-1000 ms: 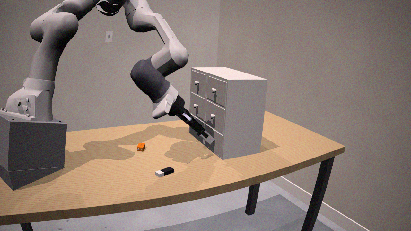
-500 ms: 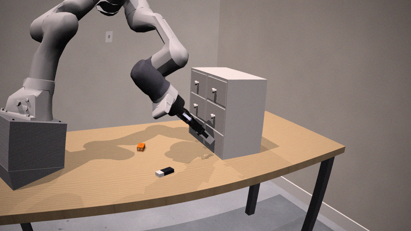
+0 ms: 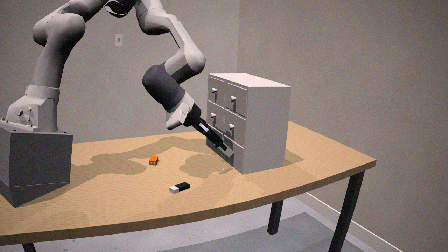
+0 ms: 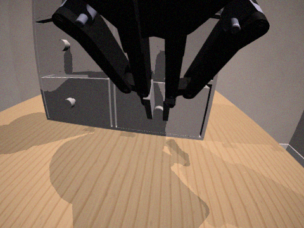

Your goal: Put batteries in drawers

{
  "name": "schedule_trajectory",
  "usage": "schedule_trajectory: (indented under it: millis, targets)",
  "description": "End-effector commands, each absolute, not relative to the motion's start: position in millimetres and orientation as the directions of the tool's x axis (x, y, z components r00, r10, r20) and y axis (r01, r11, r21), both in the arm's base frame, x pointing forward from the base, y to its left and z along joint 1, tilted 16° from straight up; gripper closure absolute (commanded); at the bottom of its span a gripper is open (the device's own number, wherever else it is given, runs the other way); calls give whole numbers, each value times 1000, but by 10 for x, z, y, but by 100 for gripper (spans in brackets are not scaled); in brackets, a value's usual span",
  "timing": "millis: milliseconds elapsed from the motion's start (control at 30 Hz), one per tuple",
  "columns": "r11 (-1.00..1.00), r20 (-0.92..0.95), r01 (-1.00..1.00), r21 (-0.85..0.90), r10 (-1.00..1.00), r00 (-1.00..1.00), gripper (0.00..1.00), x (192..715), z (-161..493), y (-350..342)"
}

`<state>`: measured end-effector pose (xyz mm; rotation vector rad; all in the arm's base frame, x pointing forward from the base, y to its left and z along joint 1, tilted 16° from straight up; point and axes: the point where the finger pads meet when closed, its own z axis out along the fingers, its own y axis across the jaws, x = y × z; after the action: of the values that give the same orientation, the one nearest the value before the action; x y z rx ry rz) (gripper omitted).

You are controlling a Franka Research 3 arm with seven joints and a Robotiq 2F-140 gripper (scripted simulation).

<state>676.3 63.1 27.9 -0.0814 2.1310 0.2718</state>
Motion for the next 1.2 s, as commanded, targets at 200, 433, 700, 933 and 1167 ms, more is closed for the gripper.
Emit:
schedule_trajectory:
  millis: [200, 433, 700, 933, 1167]
  targets:
    - [973, -834, -163, 163, 47, -549, 92, 6696, 249, 623]
    - [973, -834, -163, 163, 47, -549, 92, 6653, 239, 617]
    - [973, -834, -163, 163, 47, -549, 92, 6562, 219, 605]
    - [973, -834, -163, 163, 47, -549, 92, 6495, 204, 596]
    - [973, -834, -163, 163, 47, -549, 92, 6396, 182, 584]
